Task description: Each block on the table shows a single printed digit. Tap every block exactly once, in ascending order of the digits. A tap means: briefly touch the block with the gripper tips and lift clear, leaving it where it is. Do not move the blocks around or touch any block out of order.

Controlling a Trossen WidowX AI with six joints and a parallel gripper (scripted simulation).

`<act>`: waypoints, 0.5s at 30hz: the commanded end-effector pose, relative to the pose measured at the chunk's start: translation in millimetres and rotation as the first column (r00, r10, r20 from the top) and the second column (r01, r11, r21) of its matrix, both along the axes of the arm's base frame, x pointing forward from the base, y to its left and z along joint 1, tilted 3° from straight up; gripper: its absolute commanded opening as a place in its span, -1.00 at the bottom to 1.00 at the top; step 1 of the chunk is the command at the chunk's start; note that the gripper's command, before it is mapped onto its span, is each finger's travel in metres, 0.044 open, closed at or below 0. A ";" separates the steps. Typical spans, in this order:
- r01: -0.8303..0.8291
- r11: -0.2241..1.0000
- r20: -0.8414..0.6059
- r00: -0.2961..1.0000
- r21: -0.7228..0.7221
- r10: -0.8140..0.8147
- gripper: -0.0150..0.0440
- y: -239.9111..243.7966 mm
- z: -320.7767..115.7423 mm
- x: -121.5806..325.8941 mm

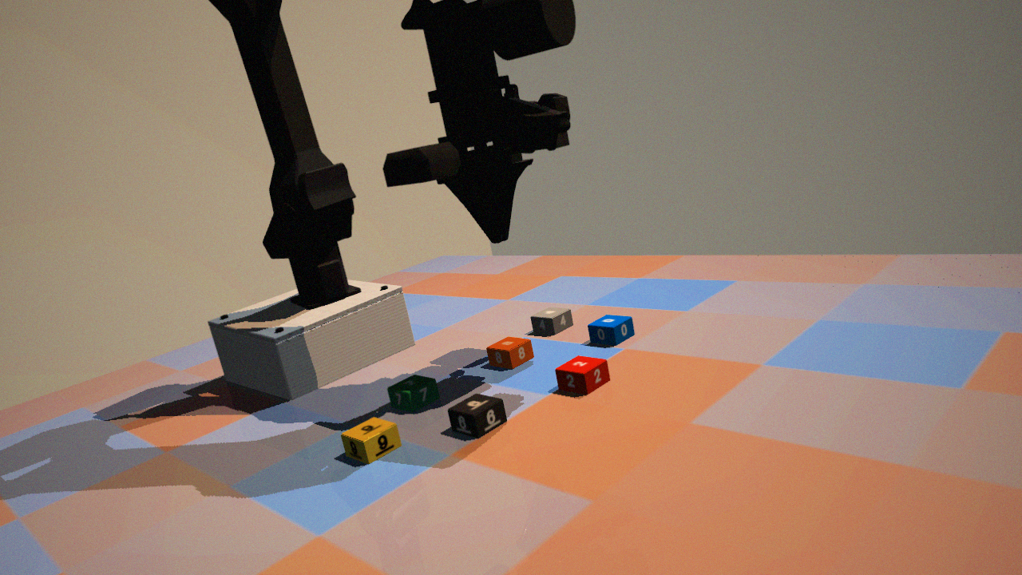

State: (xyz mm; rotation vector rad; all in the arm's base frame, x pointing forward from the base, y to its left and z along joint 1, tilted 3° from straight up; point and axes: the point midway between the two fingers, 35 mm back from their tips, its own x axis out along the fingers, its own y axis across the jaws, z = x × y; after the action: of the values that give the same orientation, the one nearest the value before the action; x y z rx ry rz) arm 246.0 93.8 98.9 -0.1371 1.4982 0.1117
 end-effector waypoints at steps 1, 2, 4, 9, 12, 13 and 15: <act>0.008 1.000 -0.001 1.000 -0.003 -0.008 -0.42 -24.9 4.0 15.0; 0.008 1.000 -0.001 1.000 -0.004 -0.008 -0.42 -36.9 4.7 21.1; 0.008 1.000 -0.001 1.000 -0.006 -0.008 -0.42 -62.1 6.0 31.5; 0.008 1.000 0.001 1.000 -0.013 -0.008 -0.42 -131.1 8.7 46.5; 0.008 1.000 0.003 1.000 -0.017 -0.008 -0.42 -172.8 9.9 47.2; 0.008 1.000 0.003 1.000 -0.018 -0.008 -0.42 -180.2 10.1 46.7; 0.008 1.000 0.003 1.000 -0.019 -0.008 -0.42 -182.7 10.2 46.5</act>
State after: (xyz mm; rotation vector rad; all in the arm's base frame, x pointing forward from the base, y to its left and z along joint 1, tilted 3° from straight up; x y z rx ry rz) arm 291.8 -76.7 108.2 -0.1351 1.4981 0.0716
